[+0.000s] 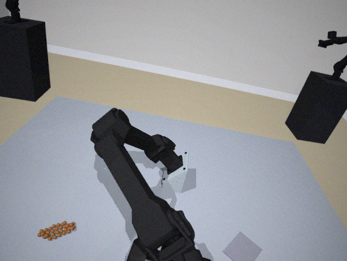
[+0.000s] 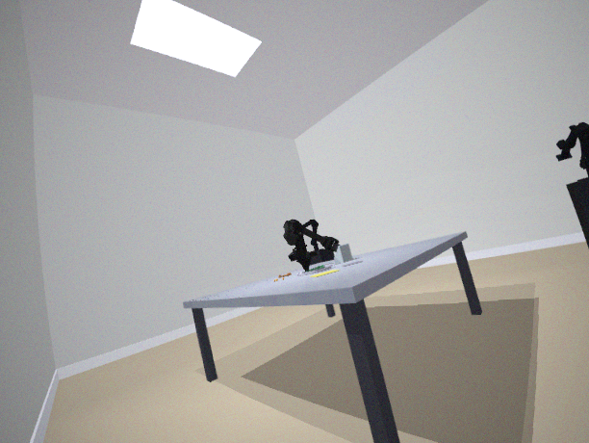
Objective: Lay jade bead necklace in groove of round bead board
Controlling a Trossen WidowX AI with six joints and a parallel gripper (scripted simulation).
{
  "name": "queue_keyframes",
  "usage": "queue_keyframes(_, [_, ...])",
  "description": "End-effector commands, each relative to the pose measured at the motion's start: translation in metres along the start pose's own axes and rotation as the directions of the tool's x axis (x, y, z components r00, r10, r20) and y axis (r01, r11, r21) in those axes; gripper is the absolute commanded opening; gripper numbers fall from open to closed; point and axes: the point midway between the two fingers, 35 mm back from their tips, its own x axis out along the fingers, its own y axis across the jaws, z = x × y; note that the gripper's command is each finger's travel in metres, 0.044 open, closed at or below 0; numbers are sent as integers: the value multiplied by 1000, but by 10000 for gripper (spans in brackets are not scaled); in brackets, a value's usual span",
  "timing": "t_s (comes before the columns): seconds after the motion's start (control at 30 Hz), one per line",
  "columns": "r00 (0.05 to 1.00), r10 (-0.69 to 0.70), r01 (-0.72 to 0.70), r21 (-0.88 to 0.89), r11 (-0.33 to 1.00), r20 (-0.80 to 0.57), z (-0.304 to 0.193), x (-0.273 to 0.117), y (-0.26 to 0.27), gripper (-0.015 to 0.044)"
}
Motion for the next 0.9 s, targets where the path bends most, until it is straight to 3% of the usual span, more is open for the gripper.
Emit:
queue_keyframes(0.0, [1000, 1, -1, 0, 1000, 1, 0, -1, 0, 0])
queue_keyframes(0.87, [1000, -3, 3, -8, 1000, 4, 4, 1, 4, 0])
